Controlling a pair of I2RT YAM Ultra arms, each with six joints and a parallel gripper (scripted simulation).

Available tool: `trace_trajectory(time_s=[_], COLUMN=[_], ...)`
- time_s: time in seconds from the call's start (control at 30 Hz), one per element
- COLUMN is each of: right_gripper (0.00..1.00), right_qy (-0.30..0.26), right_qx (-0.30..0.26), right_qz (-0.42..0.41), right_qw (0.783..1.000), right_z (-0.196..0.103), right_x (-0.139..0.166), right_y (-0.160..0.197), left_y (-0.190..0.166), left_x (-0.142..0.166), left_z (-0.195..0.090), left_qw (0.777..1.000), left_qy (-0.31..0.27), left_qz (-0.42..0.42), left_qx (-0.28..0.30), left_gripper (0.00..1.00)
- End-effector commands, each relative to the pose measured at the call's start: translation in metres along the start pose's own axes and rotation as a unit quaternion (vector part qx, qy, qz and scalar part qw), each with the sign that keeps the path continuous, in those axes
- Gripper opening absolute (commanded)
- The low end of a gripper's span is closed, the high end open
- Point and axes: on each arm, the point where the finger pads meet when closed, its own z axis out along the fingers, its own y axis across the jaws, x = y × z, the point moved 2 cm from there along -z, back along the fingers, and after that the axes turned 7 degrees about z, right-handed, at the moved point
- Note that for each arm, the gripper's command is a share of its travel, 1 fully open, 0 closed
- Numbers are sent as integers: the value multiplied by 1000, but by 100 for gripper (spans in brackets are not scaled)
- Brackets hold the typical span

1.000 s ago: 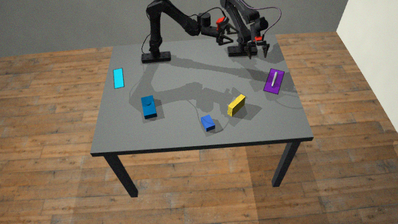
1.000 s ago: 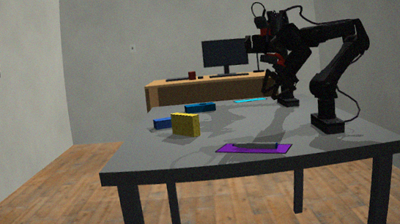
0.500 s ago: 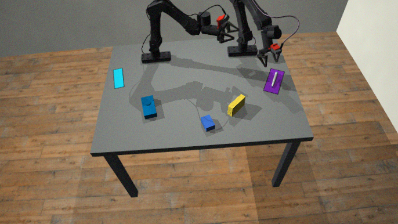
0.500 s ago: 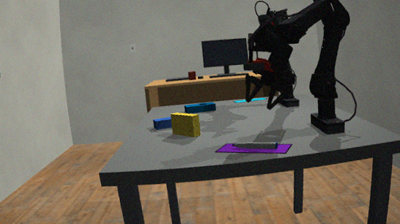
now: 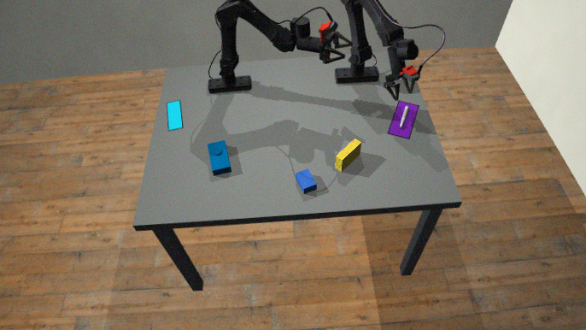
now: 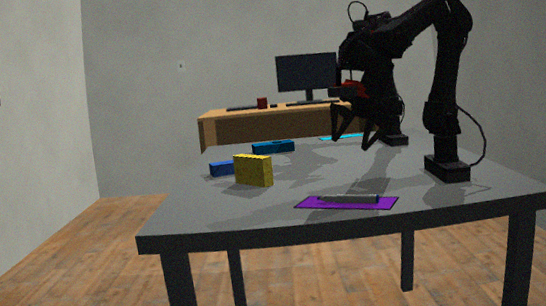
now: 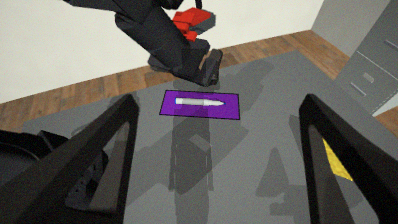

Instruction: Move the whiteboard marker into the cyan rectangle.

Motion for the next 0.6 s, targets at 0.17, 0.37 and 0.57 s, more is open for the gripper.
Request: trace_trajectory(time_s=[0.17,0.37,0.57], right_gripper=[100,100,100], right_qy=[-12,-12,-12], right_qx=[-11,-11,-11], right_qz=[-2,-2,-2], right_qw=[1000,1000,1000], right_z=[-5,-5,-5], right_x=[-10,-10,-10], right_y=[7,7,7], left_y=[-2,9,24], left_x=[-8,3,12], left_z=[0,17,31], left_qw=[998,980,955], left_qy=[-2,27,32], left_qz=[56,181,270], left_qx=[20,73,123], left_gripper=[43,40,40])
